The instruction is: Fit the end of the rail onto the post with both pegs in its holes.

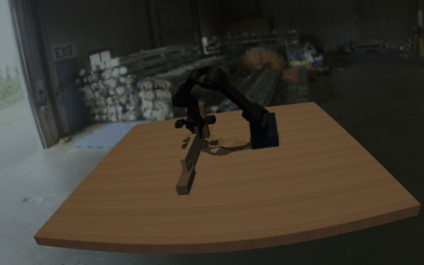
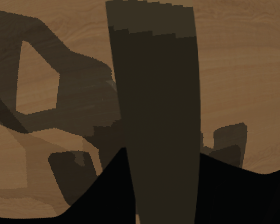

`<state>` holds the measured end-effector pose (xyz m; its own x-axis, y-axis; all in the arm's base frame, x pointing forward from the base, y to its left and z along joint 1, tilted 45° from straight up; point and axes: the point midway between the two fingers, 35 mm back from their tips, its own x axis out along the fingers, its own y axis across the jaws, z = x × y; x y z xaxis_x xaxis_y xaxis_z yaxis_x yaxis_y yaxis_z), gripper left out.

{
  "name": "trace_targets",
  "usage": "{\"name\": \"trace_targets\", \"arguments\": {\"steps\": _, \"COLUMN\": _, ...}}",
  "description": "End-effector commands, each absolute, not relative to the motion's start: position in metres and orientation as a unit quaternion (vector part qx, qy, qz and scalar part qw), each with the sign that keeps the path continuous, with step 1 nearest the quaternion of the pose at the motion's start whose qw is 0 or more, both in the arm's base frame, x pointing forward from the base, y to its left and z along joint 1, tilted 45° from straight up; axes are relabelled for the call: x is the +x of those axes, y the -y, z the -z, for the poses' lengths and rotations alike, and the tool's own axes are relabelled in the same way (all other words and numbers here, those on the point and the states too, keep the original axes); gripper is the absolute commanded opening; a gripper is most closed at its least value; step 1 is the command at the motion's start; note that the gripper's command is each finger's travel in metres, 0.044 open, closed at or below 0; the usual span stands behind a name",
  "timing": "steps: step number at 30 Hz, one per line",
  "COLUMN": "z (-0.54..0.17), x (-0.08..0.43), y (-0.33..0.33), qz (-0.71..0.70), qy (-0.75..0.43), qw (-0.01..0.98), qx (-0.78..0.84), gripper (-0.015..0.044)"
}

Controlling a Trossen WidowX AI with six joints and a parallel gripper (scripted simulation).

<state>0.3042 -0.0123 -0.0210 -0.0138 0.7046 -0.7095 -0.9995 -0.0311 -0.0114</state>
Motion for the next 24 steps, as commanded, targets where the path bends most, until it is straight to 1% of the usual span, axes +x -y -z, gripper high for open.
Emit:
{"name": "trace_targets", "arguments": {"steps": 1, "z": 0.0213, "x": 0.3052, "y": 0.0150, "qz": -0.660, "qy": -0.263, "qw": 0.646, "qx": -0.280, "gripper": 0.0000}}
{"name": "trace_targets", "arguments": {"steps": 24, "z": 0.0272, "x": 0.3051, "y": 0.0189, "qz": -0.660, "qy": -0.263, "qw": 0.646, "qx": -0.281, "gripper": 0.0000}}
